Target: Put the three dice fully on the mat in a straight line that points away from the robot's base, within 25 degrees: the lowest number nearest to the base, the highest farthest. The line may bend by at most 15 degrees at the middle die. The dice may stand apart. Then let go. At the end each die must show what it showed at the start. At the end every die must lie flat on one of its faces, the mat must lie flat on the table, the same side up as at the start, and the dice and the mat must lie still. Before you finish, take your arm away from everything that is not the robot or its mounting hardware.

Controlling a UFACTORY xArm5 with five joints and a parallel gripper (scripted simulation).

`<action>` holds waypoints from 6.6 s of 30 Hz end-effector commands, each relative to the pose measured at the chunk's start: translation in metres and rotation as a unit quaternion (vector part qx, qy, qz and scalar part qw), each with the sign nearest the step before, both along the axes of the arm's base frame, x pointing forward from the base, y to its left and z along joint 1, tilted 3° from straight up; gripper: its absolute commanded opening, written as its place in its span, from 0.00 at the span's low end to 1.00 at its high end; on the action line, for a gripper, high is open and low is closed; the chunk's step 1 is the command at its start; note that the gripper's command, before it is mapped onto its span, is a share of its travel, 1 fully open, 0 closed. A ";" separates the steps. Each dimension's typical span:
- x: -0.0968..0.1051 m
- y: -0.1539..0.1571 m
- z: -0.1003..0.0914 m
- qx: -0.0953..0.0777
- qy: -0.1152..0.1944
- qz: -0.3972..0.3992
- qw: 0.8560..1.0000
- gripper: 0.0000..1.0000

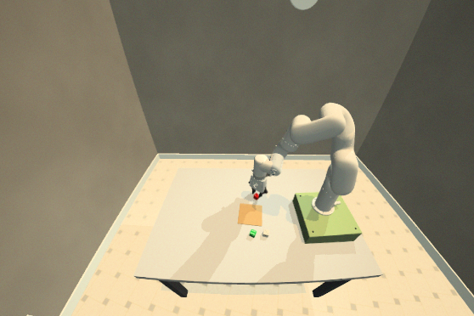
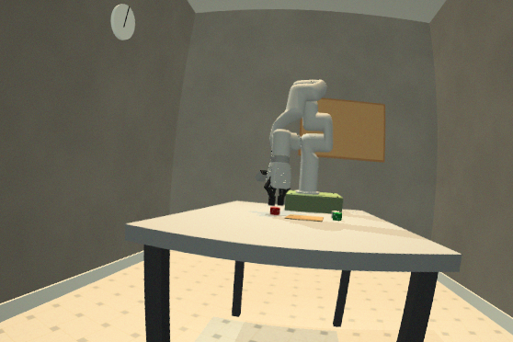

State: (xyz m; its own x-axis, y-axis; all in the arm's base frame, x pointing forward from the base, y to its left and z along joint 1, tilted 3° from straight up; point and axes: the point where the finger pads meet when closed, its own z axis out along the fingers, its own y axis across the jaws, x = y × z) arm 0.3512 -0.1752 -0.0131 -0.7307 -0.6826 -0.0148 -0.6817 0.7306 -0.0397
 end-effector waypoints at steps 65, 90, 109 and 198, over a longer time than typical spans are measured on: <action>0.001 -0.001 0.001 -0.001 -0.001 0.000 1.000 0.47; 0.001 -0.001 0.001 -0.001 -0.001 0.000 1.000 0.47; 0.002 0.001 -0.019 -0.001 -0.001 0.000 1.000 0.47; 0.003 0.001 -0.027 -0.001 -0.002 0.000 1.000 0.27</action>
State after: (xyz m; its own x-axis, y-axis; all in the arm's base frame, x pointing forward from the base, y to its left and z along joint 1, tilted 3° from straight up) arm 0.3527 -0.1736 -0.0458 -0.7308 -0.6825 -0.0144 -0.6817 0.7307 -0.0380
